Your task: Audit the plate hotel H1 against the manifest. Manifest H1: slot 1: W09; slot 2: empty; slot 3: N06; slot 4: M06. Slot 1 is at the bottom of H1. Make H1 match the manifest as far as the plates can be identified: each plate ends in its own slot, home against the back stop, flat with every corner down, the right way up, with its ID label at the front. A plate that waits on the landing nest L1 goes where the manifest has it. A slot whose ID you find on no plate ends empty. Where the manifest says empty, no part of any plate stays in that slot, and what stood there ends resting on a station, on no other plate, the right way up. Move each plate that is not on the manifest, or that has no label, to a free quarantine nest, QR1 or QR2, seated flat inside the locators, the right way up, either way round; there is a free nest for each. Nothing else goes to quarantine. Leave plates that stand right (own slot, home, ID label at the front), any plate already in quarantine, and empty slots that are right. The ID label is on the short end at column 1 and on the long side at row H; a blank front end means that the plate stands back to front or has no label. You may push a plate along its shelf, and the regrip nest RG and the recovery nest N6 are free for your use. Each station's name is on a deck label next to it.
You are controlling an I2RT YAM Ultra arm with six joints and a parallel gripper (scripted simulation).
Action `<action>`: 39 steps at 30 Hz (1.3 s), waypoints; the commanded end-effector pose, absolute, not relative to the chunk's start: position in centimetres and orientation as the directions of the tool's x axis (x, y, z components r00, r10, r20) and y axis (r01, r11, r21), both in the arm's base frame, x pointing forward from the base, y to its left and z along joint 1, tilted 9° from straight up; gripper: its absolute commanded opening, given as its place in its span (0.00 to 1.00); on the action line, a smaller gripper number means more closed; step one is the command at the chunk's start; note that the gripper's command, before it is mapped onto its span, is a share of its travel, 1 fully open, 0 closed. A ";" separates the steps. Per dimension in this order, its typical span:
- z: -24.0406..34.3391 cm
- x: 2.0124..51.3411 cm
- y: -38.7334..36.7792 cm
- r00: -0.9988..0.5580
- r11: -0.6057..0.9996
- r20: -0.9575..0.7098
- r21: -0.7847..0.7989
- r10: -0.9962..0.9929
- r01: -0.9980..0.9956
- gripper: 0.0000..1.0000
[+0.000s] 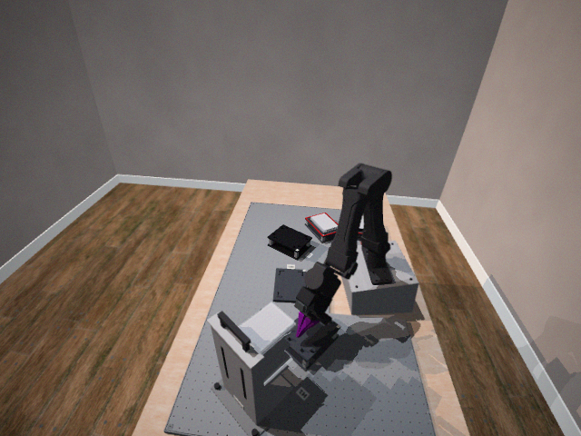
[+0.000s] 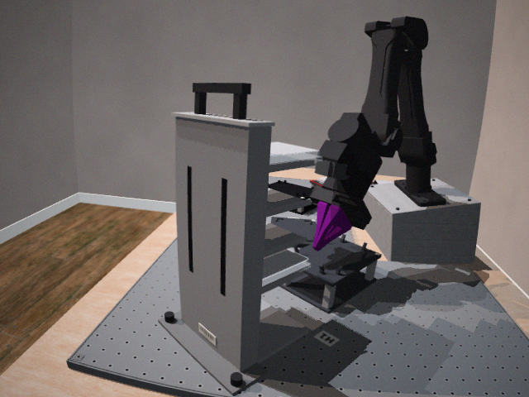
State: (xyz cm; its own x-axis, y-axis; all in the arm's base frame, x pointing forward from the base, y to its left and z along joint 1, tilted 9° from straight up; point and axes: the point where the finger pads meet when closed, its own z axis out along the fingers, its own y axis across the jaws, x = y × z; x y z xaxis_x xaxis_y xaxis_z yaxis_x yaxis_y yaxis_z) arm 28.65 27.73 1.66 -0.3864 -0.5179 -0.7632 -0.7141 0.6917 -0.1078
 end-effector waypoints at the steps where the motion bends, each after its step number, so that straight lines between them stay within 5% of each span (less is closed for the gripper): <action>1: 2.9 28.8 27.9 -0.364 0.694 -0.789 -0.107 -0.495 -0.712 0.00; 39: 3.2 25.8 24.8 -0.365 0.694 -0.788 -0.107 -0.496 -0.712 0.00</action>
State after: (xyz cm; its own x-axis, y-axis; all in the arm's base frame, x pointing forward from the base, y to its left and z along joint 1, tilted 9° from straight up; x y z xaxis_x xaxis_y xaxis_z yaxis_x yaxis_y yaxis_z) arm 25.47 24.44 1.73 -0.3841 -0.5146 -0.7666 -0.7133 0.6925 -0.1075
